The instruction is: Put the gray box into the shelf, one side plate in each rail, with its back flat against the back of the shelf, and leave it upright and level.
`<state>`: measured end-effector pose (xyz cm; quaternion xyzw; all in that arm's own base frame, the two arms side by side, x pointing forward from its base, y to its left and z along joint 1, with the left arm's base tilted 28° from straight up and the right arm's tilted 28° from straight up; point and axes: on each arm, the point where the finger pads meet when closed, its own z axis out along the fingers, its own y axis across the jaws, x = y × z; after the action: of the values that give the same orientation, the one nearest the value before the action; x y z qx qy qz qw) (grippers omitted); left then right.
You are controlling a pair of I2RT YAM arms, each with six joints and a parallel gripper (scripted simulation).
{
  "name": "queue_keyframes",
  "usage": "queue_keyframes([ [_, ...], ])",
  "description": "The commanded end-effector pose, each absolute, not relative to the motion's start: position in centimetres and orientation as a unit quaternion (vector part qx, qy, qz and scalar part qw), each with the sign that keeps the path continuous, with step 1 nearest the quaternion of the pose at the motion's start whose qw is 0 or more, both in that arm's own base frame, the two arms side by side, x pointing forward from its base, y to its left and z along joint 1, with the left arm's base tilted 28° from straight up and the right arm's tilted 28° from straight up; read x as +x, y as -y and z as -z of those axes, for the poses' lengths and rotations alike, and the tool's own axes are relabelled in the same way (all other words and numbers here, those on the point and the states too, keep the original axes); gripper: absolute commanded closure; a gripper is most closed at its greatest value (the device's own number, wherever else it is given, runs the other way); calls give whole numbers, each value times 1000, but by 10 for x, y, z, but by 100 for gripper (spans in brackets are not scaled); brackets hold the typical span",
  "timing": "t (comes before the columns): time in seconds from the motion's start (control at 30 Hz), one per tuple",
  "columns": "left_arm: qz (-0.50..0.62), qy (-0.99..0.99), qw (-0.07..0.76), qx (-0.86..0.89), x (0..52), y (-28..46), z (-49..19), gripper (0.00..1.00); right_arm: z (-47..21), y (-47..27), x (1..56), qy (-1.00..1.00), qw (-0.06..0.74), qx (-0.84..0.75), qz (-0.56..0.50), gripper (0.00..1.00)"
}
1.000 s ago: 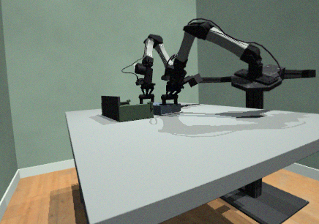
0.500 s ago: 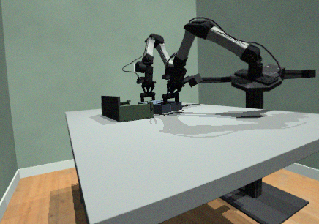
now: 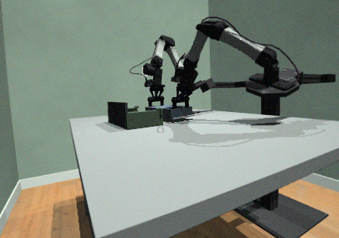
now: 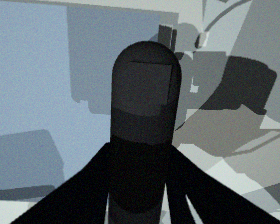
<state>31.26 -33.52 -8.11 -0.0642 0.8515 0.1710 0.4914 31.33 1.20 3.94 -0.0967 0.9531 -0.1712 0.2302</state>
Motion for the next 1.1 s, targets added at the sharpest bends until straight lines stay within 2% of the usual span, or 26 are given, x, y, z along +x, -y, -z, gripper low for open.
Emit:
queue_keyframes([
  [0.0, -173, -823, 537, -62, 314, 348, 29, 73, -77, -26, 325, -942, 273, -107, 162, 73],
  [1.07, -159, -825, 542, 6, 314, 355, -14, 73, -104, -40, 296, -944, 290, -41, 152, 73],
])
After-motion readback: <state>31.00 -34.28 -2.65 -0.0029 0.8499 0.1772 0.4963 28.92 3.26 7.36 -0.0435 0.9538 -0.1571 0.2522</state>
